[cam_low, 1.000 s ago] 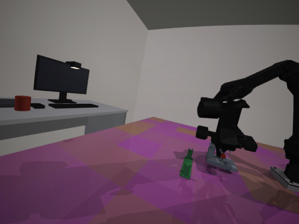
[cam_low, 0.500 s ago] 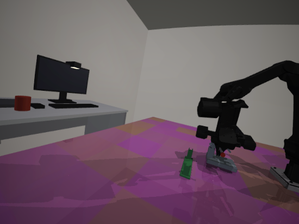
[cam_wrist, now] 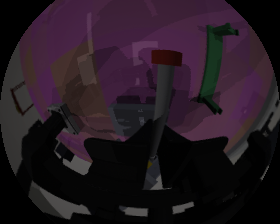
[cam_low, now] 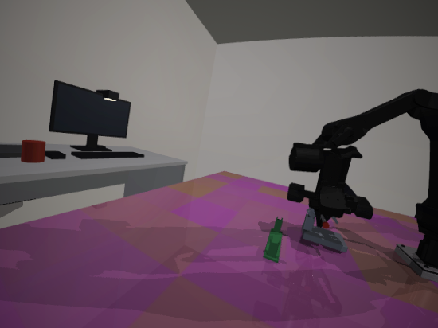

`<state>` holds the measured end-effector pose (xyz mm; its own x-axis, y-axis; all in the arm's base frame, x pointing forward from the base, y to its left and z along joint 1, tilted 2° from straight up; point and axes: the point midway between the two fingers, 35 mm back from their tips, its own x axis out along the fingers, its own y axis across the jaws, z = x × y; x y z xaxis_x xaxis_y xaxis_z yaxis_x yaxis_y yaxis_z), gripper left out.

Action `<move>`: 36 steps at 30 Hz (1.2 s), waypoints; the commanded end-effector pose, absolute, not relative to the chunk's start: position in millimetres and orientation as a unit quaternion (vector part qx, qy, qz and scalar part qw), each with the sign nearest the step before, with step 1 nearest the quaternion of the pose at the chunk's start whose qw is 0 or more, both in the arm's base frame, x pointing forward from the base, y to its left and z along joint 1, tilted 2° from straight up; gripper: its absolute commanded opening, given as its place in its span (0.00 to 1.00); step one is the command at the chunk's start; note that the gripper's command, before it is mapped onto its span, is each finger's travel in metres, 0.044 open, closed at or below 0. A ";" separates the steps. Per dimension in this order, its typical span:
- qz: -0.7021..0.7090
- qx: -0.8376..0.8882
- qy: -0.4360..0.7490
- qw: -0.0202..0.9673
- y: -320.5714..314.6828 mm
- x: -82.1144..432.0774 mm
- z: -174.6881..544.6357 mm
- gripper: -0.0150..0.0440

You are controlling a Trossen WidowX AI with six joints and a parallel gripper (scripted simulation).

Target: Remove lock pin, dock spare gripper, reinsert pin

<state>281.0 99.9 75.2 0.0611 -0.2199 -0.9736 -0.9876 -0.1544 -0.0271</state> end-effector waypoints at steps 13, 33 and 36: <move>0.466 -0.600 0.503 0.412 100.3 280.9 75.8 0.59; 0.468 -0.600 0.508 0.404 126.6 270.4 112.6 0.59; 0.468 -0.600 0.509 0.402 130.6 269.0 118.2 0.59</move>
